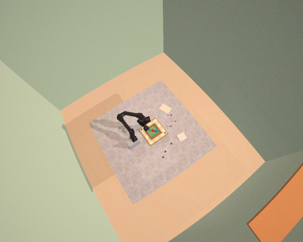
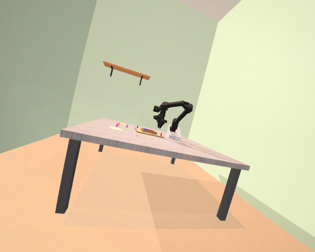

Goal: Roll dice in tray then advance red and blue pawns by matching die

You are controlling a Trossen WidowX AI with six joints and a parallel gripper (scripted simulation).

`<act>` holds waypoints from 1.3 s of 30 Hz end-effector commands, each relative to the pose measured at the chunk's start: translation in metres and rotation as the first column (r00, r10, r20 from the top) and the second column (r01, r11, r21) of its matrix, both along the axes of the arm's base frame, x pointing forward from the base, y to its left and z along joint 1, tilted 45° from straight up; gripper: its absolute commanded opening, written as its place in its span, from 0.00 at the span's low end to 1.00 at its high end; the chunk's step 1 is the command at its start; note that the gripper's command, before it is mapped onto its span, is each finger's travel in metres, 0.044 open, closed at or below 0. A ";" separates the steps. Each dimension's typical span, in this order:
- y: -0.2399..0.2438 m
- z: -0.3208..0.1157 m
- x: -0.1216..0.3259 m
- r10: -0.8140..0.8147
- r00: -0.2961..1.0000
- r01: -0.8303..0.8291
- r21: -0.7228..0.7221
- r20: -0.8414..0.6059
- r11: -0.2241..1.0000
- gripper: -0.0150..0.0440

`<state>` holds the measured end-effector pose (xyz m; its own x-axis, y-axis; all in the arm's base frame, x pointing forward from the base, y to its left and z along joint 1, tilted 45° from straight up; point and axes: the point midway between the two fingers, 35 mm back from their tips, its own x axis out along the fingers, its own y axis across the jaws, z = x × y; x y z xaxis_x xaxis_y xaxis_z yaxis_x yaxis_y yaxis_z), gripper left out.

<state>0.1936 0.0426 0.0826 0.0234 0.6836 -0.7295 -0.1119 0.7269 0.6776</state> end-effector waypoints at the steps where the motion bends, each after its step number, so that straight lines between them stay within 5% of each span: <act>1: 0.024 0.007 -0.034 0.308 0.895 -0.315 -0.032 0.321 0.948 0.59; 39: 0.054 -0.026 -0.033 0.309 0.895 -0.315 -0.034 0.321 0.949 0.59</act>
